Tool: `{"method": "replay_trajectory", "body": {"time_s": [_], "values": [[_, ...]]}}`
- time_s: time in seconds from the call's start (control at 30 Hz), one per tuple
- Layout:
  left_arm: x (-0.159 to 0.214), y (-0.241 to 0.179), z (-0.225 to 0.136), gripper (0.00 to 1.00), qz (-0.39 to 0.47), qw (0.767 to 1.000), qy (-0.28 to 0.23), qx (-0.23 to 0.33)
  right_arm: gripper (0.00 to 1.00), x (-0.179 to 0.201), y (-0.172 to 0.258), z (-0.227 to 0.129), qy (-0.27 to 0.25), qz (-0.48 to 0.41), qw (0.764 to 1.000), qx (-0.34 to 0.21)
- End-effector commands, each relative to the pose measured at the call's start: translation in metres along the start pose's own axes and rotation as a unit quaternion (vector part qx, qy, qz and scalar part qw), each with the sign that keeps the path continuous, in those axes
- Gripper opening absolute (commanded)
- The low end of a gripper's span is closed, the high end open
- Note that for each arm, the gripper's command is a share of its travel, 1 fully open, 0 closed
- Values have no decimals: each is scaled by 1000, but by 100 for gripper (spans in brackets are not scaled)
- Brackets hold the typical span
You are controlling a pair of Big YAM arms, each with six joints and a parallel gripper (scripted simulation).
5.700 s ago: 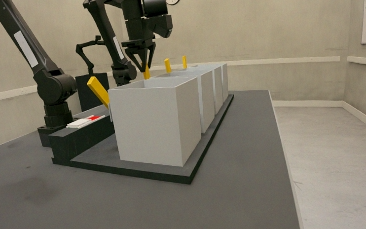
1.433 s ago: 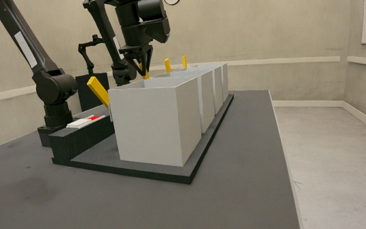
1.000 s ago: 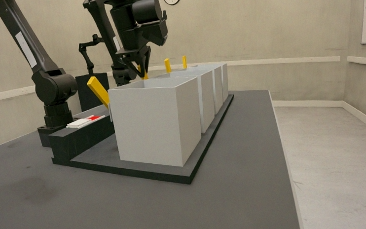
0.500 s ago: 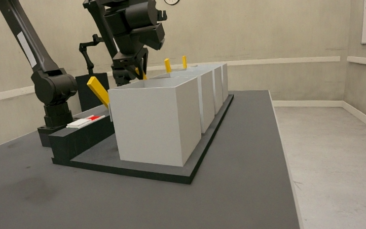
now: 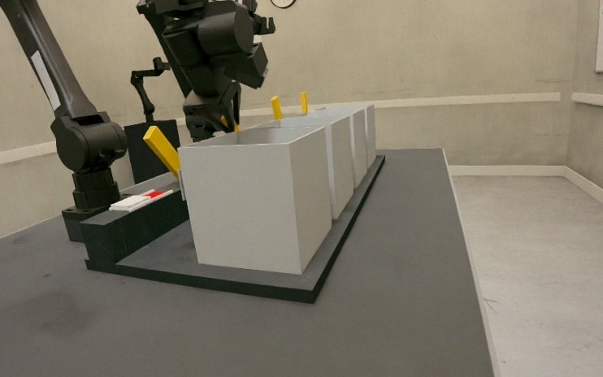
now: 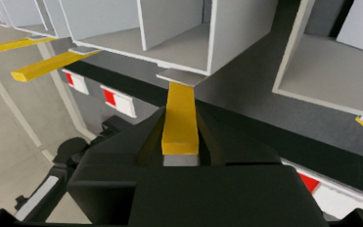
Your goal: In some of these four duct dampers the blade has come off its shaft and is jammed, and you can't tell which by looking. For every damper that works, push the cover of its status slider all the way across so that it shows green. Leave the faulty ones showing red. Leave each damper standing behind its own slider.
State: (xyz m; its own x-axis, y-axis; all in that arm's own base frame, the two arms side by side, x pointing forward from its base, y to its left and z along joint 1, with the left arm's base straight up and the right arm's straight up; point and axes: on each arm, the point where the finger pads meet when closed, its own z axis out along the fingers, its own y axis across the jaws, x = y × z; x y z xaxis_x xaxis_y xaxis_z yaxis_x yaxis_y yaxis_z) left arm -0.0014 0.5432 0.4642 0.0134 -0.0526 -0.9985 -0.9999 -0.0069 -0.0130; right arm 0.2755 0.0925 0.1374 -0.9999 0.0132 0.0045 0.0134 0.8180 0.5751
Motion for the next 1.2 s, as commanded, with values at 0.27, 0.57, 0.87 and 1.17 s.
{"method": "replay_trajectory", "body": {"time_s": [0.27,0.57,0.87,1.17], "values": [[-36,3,0,100,6,1000,-26,-2,17,-7,-4,-2,-5,-6,1000,-22],[-36,3,0,100,6,1000,-26,-2,17,-7,-3,-1,-4,-9,1000,-27],[-36,3,0,100,6,1000,-26,-2,17,-6,-4,-1,-4,-8,1000,-27],[-36,3,0,100,6,1000,-26,-2,17,-6,-4,-1,-4,-8,1000,-27]]}}
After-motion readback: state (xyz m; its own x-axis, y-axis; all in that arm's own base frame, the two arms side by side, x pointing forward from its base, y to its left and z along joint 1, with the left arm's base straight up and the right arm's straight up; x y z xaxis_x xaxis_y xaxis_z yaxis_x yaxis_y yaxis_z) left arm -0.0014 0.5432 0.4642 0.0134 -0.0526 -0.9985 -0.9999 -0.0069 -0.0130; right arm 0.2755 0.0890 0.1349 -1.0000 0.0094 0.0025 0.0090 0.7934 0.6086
